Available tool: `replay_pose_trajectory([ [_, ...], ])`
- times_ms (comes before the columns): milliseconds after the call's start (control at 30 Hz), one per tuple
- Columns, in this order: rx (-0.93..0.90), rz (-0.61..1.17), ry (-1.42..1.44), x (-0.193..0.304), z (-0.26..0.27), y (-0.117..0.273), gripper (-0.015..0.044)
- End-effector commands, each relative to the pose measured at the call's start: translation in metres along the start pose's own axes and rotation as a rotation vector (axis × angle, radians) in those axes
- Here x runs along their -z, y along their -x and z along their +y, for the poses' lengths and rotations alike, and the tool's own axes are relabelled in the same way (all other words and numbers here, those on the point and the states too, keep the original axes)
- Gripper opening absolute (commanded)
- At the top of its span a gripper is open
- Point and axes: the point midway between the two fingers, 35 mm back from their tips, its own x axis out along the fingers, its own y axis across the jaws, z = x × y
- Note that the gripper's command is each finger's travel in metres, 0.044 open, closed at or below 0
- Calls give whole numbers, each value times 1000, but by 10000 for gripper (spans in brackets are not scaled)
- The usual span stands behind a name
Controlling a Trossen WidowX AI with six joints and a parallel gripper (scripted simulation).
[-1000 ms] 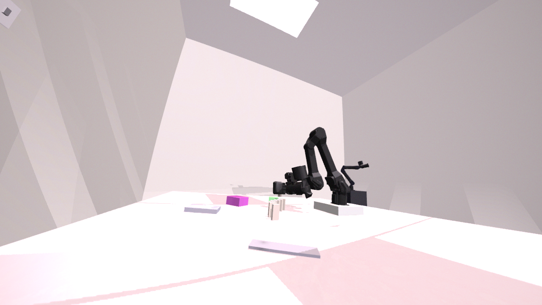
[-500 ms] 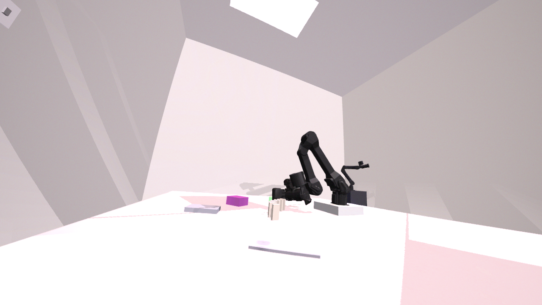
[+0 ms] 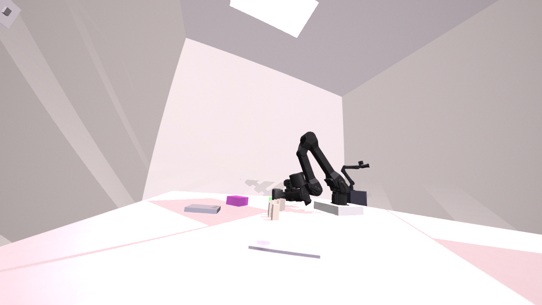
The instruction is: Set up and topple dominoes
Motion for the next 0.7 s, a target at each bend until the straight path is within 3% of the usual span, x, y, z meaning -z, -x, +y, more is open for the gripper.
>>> replay_pose_trajectory([
  [0, -4, 1, -5, 0, 1, 0, 236],
  [267, -4, 1, -5, -1, 1, 0, 440],
  [667, 0, 0, -1, -50, 2, 7, 440],
])
